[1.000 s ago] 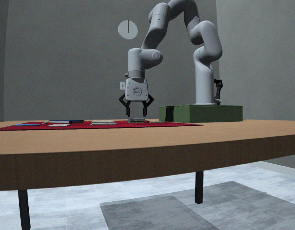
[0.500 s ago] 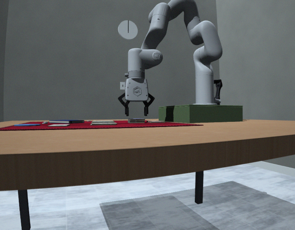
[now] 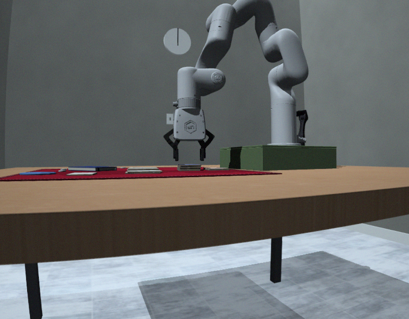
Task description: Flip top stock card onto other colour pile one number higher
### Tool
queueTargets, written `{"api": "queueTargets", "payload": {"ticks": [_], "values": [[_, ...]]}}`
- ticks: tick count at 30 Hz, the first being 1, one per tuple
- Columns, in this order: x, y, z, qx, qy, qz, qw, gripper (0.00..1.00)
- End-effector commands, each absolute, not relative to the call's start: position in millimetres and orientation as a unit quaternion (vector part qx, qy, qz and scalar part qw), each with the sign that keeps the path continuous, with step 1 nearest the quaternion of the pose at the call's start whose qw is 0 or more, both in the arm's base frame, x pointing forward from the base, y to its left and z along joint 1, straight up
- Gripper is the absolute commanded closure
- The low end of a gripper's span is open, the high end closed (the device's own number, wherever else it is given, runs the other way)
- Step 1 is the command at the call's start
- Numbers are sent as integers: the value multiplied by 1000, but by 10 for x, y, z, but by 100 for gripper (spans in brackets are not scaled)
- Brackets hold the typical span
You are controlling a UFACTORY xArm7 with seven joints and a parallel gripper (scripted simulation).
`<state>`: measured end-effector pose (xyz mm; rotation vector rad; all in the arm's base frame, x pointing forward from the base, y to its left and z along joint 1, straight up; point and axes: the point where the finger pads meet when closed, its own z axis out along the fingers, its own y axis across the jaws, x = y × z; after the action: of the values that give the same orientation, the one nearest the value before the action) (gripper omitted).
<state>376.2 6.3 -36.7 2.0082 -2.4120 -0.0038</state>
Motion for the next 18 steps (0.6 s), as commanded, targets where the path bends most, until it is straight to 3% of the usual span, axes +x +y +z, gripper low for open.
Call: {"api": "queueTargets", "payload": {"ticks": [1, 18], "values": [[3777, 63, -358, 640, -769, 0, 0, 13], [3789, 63, -425, 640, -769, 0, 0, 13]]}}
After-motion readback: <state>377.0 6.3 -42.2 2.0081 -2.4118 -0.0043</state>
